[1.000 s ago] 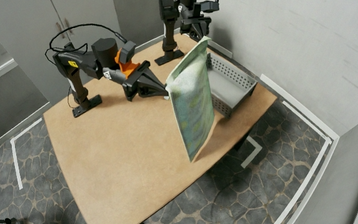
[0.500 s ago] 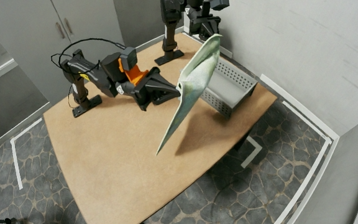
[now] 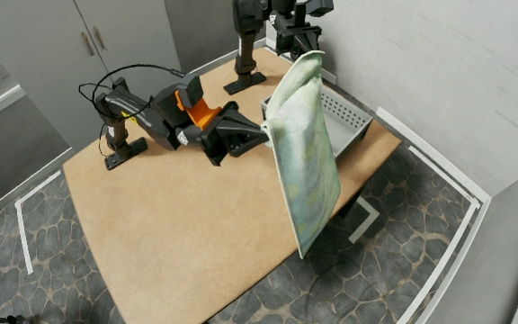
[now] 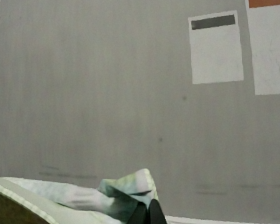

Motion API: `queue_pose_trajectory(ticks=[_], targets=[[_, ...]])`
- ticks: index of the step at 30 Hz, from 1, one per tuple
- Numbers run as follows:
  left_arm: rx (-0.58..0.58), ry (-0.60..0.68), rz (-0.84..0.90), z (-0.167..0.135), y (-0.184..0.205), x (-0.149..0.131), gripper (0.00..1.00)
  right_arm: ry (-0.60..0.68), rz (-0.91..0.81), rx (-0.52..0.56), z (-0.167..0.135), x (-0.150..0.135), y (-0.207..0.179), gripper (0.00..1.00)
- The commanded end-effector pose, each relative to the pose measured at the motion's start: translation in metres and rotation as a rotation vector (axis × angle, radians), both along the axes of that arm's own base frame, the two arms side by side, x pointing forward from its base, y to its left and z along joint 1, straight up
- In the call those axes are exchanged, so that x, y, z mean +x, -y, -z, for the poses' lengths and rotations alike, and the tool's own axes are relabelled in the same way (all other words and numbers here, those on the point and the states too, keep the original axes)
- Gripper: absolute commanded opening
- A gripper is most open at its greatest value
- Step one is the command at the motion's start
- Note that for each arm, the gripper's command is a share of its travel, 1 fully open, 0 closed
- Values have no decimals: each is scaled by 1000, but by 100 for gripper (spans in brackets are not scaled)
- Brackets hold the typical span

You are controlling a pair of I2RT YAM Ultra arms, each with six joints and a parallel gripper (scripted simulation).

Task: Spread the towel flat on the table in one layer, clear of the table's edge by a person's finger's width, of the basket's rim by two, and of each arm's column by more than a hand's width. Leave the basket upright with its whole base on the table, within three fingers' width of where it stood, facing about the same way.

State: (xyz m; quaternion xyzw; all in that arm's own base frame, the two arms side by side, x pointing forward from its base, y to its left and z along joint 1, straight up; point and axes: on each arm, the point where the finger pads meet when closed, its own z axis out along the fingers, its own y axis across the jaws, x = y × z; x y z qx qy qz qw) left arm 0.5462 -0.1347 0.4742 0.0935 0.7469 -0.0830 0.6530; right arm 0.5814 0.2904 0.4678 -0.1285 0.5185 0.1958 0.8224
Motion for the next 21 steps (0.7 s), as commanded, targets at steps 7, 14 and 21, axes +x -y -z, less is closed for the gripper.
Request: queue_pose_trajectory(ticks=[7,14,21], targets=[[-5,35,-36,1,-14,-6,0,-37,41,-2,-3,0,19,0],[-4,31,-36,15,-14,-5,0,-86,41,-27,12,0,19,0],[5,-9,-36,23,-14,-8,0,-120,41,-43,22,0,19,0]])
